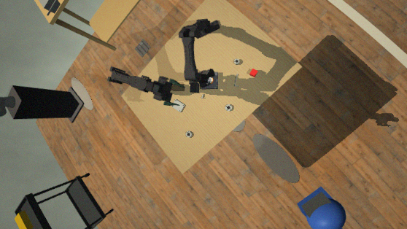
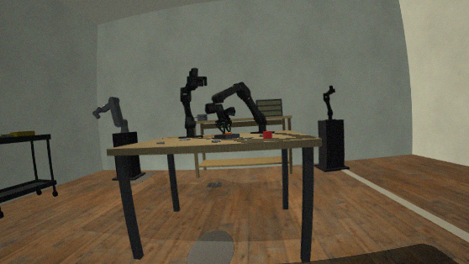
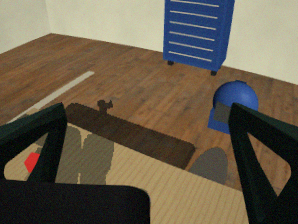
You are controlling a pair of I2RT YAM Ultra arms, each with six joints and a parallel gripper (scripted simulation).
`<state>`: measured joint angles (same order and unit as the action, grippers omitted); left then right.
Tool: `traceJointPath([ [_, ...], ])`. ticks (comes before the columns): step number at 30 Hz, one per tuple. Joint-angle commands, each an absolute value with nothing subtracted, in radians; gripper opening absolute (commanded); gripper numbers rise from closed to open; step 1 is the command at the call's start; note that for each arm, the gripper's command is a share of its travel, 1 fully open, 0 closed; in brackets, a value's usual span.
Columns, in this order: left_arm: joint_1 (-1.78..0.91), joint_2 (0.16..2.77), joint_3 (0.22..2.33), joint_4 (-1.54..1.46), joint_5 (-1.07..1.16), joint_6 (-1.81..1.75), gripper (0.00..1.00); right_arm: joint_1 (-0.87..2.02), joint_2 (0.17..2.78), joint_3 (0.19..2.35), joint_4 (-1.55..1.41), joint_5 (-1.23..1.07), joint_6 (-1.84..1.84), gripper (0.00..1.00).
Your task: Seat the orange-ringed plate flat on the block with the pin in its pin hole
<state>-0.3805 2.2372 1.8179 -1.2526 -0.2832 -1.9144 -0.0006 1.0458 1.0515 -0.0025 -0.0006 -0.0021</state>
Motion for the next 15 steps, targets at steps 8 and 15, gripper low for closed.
traceJointPath([
  [8, -0.391, 2.231, 1.797, -1.242, -0.294, -1.916, 0.00, 0.007, 1.047, 1.039, -0.006, 0.006, -0.001, 1.00],
  [15, -0.384, 2.245, 1.824, -1.260, -0.294, -1.916, 0.78, 0.007, 1.047, 1.039, -0.006, 0.006, -0.001, 1.00],
])
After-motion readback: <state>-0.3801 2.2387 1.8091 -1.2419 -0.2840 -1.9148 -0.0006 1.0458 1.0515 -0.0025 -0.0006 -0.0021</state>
